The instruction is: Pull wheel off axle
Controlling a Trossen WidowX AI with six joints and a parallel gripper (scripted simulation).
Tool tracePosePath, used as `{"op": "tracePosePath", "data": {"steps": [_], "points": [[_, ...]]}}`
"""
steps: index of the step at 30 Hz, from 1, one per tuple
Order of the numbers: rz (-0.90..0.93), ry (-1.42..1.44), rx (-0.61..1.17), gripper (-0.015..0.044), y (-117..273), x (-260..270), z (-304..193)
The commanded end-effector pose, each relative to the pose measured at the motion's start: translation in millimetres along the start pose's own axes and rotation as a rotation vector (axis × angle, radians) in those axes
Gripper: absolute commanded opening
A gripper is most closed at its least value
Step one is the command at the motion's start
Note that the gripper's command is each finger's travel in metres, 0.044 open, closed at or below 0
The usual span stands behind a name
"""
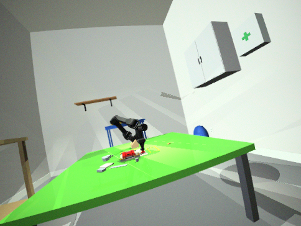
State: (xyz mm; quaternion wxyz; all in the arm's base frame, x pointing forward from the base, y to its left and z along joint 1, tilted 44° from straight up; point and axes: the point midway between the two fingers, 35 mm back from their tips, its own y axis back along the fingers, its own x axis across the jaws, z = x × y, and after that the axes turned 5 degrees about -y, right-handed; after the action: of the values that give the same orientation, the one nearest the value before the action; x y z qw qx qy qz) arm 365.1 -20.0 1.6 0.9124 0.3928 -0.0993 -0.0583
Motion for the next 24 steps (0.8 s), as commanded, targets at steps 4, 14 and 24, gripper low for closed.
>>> {"op": "tracePosePath", "data": {"steps": [4, 14, 24], "points": [[0.009, 0.008, 0.004, 0.0, 8.9, -0.8, -1.6], [0.01, 0.009, 0.004, 0.0, 12.2, -0.8, -1.6], [0.011, 0.009, 0.004, 0.0, 15.5, -0.9, -1.6]]}}
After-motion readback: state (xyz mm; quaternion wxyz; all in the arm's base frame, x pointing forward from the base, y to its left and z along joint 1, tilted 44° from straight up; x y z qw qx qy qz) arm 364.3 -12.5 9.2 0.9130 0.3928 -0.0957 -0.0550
